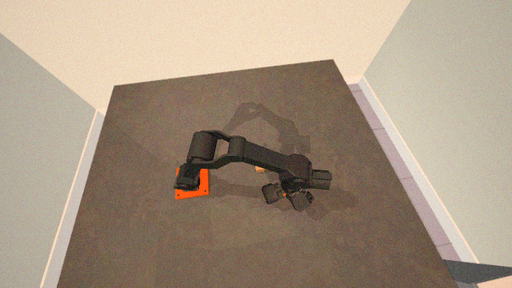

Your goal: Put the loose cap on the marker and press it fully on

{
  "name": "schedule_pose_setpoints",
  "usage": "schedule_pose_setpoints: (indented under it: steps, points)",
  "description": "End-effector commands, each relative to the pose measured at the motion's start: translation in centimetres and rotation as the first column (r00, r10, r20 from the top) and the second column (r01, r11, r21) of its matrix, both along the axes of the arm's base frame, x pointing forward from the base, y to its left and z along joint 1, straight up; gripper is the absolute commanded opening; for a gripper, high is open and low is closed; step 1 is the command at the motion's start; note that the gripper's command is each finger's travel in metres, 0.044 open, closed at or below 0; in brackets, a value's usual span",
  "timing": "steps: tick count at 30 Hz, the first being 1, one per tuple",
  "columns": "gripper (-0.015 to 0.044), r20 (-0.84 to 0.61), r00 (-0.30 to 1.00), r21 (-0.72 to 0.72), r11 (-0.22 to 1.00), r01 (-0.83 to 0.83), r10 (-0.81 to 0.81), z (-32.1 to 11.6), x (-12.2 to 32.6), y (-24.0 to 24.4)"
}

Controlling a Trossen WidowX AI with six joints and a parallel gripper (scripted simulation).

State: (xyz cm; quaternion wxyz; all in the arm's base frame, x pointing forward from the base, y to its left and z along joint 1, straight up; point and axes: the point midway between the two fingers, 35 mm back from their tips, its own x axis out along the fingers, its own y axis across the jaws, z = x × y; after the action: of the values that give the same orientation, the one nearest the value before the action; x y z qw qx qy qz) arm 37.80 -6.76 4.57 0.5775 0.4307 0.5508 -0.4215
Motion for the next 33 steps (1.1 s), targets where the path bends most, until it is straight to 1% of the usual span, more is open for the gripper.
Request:
schedule_pose_setpoints:
  steps: [1,10,13,33]
  points:
    - [0.0141,-0.005,1.000,0.004,1.000,0.002,-0.002,-0.3,-0.2,0.1]
    - [0.0081,-0.004,1.000,0.004,1.000,0.002,-0.002,-0.3,-0.1,0.1]
    - [0.0002,-0.004,1.000,0.004,1.000,0.002,-0.002,0.1,-0.1,0.1]
    - [0.0000,-0.004,1.000,0.004,1.000,0.002,-0.002,5.4,-0.2,0.0]
